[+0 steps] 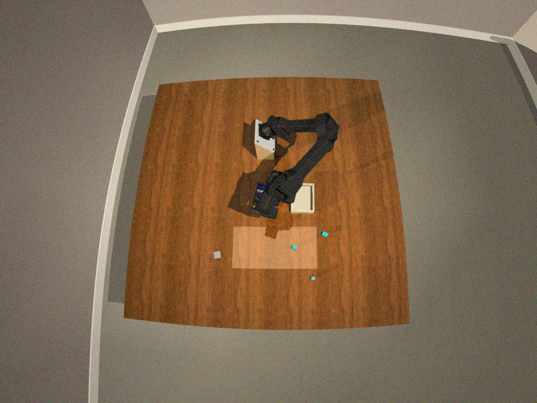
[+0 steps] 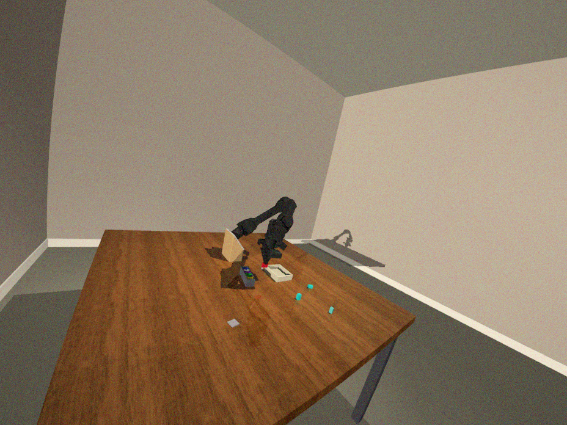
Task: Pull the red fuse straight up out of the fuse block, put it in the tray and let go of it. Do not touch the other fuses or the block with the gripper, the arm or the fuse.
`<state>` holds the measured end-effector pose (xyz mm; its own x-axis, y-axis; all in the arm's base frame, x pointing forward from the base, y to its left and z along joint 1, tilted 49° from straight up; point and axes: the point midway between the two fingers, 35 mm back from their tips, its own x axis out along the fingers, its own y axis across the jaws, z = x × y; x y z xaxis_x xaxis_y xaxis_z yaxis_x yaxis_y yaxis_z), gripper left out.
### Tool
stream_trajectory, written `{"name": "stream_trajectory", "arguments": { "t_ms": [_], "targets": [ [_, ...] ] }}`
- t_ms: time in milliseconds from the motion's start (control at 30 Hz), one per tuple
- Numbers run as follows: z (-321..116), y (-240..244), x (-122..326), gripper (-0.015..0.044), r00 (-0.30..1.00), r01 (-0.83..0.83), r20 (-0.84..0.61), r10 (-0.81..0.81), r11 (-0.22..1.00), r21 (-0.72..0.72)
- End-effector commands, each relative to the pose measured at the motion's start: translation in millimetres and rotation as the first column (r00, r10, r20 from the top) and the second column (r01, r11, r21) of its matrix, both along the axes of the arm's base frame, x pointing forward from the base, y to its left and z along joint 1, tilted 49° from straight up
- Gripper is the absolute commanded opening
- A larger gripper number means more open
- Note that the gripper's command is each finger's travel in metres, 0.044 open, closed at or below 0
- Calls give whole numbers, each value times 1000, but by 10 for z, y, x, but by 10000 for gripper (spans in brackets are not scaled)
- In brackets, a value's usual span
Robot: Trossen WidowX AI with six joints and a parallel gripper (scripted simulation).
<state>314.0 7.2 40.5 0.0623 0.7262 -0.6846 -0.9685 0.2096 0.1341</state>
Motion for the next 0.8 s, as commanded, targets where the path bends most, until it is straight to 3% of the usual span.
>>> {"name": "stream_trajectory", "arguments": {
  "t_ms": [0,567,767],
  "targets": [
    [197,174,-26,0,1000,3,-1,-3,1000,5],
    [921,864,-300,0,1000,-1,0,1,1000,31],
    [946,891,-318,0,1000,-2,0,2,999,33]
  ]
}}
